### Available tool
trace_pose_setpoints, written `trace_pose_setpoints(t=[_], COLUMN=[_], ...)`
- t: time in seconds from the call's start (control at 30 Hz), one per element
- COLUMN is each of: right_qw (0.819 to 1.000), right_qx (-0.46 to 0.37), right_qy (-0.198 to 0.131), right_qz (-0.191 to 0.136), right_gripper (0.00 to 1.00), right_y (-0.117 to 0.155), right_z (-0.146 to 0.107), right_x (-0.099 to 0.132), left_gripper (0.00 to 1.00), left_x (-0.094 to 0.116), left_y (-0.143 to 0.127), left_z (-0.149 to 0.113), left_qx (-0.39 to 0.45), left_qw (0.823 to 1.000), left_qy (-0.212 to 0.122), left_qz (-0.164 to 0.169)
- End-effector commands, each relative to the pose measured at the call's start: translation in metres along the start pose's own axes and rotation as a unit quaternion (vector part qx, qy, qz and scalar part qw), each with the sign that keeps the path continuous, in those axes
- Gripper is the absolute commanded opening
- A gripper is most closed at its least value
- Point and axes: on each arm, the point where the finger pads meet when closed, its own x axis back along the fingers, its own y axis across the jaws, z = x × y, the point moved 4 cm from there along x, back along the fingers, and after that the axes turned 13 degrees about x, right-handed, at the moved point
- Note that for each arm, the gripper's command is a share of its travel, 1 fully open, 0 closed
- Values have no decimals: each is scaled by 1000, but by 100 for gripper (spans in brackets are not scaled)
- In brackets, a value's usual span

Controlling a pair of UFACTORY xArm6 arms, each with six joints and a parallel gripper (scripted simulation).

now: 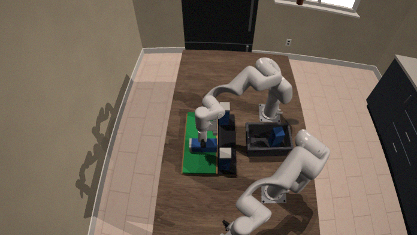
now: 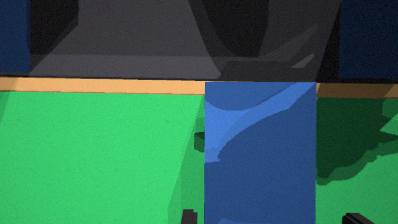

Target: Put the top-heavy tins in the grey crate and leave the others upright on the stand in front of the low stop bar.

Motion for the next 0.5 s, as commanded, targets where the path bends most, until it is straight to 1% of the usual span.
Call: trace_pose_setpoints(t=[0.0, 0.1, 0.17, 0.27, 0.47], right_qw=[1000, 1000, 1000, 1000, 1000], right_qx=[2, 3, 3, 5, 5], right_qy=[-5, -5, -5, -5, -5], right_qz=[-1, -1, -1, -2, -2], right_gripper=[84, 84, 84, 84, 84], right_y=[4, 7, 7, 9, 10], right_z=[22, 36, 36, 47, 49], right_x=[3, 3, 3, 3, 3], left_gripper=[100, 100, 100, 100, 100], left_x=[2, 2, 2, 2, 2], left_y=[0, 0, 0, 0, 0], left_z=[1, 1, 1, 1, 1], left_qx=[0, 0, 0, 0, 0], left_qw=[1000, 1000, 1000, 1000, 1000], left_qy=[2, 2, 2, 2, 2], left_qz=[0, 0, 0, 0, 0])
